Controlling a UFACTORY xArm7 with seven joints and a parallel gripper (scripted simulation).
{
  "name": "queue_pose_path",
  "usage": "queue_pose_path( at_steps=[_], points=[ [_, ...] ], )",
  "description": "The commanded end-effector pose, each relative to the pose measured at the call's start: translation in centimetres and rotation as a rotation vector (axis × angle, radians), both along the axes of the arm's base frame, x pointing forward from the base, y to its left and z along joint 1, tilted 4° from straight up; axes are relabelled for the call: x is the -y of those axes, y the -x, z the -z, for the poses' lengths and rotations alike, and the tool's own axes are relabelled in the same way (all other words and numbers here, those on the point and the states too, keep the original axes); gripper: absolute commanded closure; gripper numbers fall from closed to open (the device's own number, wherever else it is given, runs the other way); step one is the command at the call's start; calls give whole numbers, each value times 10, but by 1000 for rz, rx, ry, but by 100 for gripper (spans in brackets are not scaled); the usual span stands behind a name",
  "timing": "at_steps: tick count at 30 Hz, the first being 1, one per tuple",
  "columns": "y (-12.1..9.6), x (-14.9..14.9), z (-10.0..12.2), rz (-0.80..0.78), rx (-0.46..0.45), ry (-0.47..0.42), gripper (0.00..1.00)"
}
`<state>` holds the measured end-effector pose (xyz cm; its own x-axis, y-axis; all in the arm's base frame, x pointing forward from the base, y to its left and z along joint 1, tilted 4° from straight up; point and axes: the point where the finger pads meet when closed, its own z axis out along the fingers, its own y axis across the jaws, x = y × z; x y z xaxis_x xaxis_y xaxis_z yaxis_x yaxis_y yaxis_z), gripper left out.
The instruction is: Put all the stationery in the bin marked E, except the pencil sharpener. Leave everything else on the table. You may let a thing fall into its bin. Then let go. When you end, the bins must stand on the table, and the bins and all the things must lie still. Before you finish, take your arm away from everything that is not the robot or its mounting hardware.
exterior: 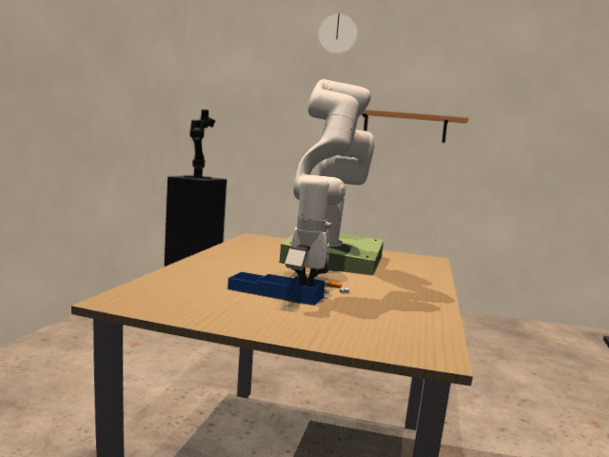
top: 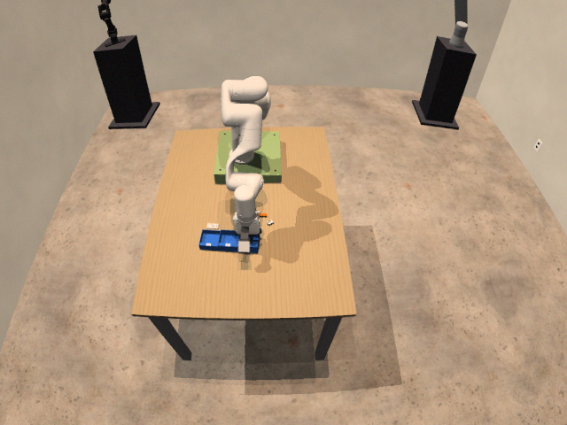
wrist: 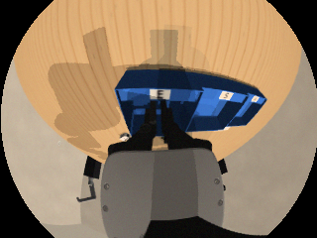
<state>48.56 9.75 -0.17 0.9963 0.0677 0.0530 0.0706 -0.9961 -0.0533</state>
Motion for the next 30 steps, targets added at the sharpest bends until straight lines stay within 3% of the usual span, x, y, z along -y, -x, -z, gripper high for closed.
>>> queue_pose_path(
  at_steps=[1,20,30],
  points=[
    [-2,0,-2,0,4,-1,93],
    [-2,0,-2,0,4,-1,93],
    [-1,0,-12,0,4,-1,93]
  ],
)
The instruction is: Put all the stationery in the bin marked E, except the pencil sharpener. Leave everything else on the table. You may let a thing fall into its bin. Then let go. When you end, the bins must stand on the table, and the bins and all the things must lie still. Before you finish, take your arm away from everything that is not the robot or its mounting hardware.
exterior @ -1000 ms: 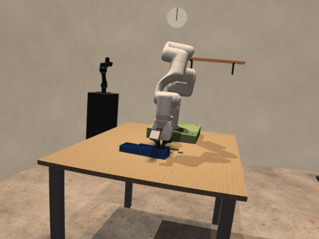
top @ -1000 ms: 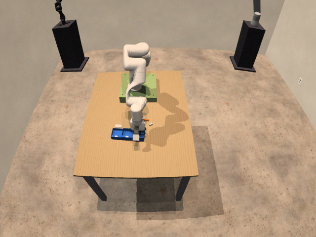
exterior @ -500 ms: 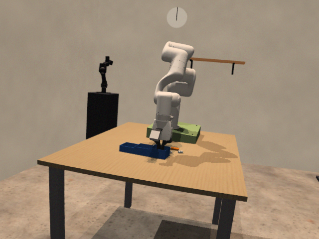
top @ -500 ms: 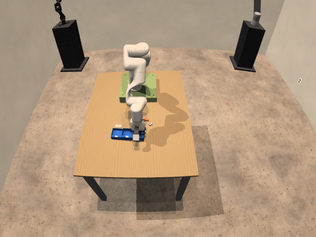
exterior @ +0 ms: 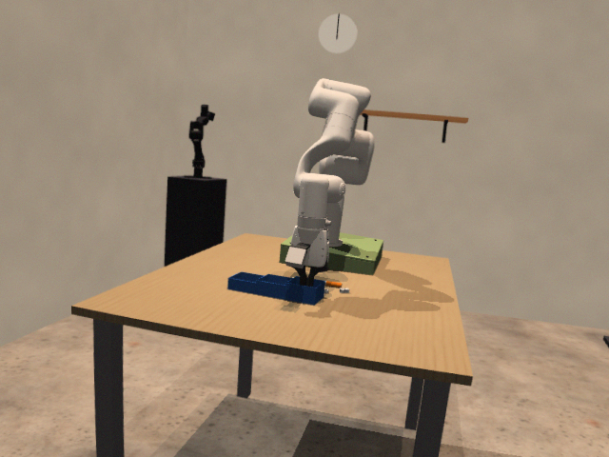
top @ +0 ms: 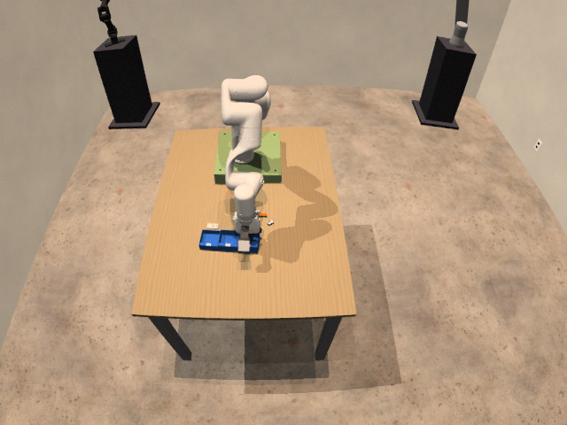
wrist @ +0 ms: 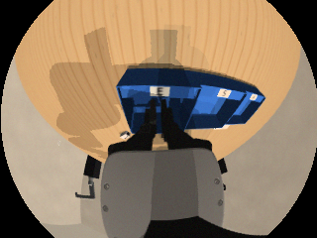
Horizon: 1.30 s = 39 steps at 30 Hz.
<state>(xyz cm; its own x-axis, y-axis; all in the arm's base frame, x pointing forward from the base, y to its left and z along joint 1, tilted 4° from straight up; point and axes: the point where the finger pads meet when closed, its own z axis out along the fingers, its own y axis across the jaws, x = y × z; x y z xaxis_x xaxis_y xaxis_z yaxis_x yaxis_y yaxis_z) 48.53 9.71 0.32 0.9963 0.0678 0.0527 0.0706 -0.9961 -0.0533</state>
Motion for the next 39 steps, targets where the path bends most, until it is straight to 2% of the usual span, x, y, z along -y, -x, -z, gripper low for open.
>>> queue_pose_path(
  at_steps=[1,17,24,31,39],
  points=[
    [-1,0,-9,0,4,-1,93],
    [0,1,-27,0,5,-1,93],
    [1,3,-55,0,5,-1,93],
    [1,3,-56,0,5,-1,93],
    [5,7,-123,0,5,-1,93]
  ],
)
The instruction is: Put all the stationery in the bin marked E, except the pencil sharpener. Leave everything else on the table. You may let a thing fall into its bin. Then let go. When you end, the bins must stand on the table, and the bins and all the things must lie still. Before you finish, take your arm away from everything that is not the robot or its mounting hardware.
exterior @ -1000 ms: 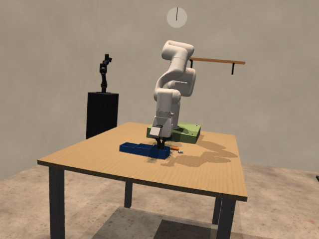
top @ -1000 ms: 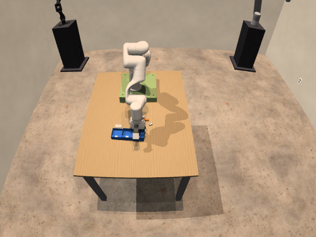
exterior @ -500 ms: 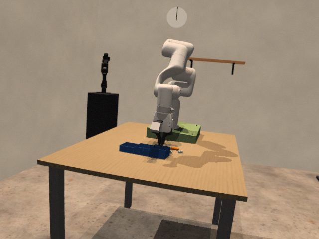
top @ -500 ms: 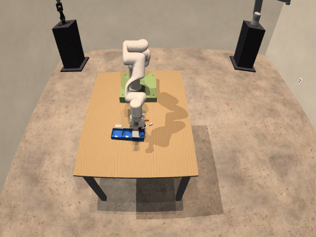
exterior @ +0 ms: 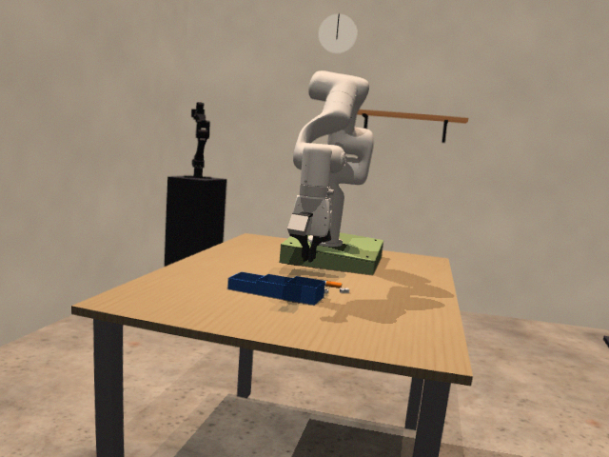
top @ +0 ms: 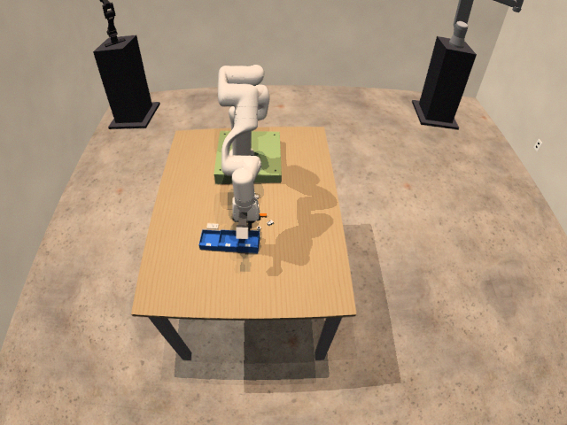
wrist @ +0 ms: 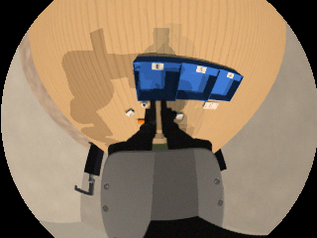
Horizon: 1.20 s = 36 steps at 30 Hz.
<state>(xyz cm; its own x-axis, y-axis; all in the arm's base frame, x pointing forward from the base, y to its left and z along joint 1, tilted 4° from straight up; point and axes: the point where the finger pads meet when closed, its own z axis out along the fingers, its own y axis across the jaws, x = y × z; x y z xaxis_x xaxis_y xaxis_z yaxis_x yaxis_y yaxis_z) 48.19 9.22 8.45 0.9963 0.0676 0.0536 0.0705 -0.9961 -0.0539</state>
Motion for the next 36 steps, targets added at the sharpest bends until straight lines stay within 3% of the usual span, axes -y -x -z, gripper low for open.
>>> queue_pose_path(
  at_steps=[1,3,5,9,24,25,36],
  points=[
    [2,2,-50,0,4,0,93],
    [2,3,-66,0,4,0,93],
    [2,3,-66,0,4,0,93],
    [4,5,-99,0,4,0,93],
    [4,5,-99,0,4,0,93],
    [9,7,-93,50,1,-3,62],
    [68,31,-26,360,-31,-22,62]
  ],
)
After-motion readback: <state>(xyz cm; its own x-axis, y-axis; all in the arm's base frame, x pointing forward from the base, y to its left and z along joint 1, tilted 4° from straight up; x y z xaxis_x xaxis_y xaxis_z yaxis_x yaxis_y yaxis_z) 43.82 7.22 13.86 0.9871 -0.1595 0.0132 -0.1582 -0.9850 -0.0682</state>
